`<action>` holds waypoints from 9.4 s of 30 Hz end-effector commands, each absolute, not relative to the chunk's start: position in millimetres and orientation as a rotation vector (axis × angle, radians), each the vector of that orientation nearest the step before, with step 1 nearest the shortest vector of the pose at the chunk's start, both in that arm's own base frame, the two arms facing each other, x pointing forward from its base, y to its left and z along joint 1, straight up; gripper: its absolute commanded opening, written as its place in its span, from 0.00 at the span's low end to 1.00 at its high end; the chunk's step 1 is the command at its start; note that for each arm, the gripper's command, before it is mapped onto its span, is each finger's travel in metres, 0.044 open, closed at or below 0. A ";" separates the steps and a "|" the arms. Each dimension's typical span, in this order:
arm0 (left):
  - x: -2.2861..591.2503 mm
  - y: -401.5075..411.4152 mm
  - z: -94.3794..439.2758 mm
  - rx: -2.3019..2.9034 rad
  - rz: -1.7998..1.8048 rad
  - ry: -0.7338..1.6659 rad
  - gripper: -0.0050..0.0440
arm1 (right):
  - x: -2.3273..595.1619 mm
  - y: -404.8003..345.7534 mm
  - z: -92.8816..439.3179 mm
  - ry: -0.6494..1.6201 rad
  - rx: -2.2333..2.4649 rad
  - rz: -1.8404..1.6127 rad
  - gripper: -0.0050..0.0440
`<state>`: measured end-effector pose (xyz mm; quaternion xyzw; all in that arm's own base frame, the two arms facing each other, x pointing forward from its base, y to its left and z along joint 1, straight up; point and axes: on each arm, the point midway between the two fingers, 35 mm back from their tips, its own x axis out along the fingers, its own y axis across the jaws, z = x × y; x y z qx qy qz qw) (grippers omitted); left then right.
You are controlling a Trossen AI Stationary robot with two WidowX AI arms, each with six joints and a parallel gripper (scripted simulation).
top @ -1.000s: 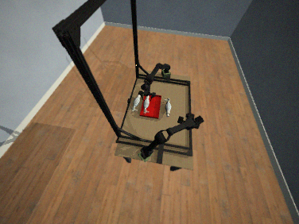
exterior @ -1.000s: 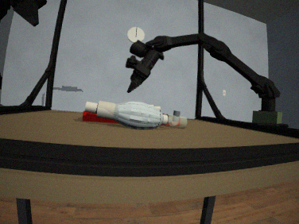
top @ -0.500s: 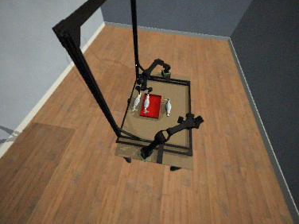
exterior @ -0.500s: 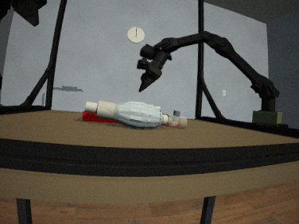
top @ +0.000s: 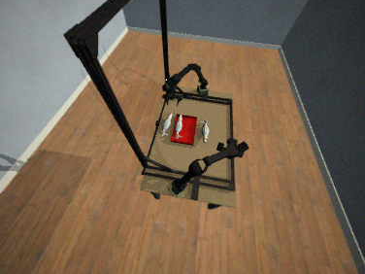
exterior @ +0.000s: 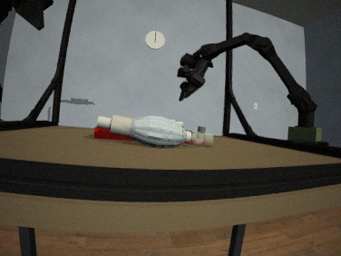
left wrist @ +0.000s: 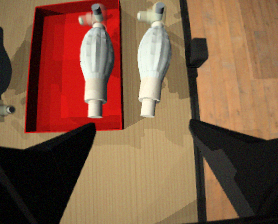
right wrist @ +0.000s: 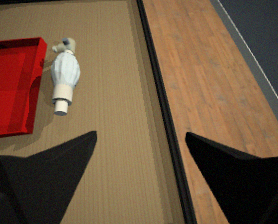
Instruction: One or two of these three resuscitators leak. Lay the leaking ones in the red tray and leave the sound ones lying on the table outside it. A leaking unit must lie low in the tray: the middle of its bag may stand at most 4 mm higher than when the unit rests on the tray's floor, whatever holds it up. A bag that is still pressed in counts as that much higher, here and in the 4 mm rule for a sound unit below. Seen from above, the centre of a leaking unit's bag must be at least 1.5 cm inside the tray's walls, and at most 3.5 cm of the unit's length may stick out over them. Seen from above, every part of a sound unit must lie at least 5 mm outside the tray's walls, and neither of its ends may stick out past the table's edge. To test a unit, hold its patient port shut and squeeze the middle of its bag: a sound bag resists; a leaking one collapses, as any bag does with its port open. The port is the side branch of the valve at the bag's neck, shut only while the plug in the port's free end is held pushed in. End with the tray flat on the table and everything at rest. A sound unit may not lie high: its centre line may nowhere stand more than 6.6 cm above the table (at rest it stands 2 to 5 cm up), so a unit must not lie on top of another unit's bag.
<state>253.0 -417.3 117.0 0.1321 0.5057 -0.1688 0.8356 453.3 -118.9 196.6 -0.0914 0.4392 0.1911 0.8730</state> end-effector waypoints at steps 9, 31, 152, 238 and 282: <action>179.4 -392.2 148.3 0.260 -0.369 1.034 1.00 | 453.3 -118.7 197.4 0.916 -0.194 0.400 1.00; 324.8 -490.0 97.4 0.160 -0.544 0.848 1.00 | 453.4 -118.7 196.4 0.918 -0.193 0.401 0.94; 387.5 -510.2 81.0 0.283 -0.542 0.931 1.00 | 265.8 421.9 109.2 0.913 -0.185 0.390 0.94; 387.5 -510.4 -19.0 0.216 -0.556 0.833 1.00 | 265.1 421.4 9.0 0.915 -0.184 0.383 0.94; 387.6 -509.8 -18.6 0.214 -0.557 0.831 1.00 | 265.3 422.0 9.9 0.914 -0.188 0.385 0.10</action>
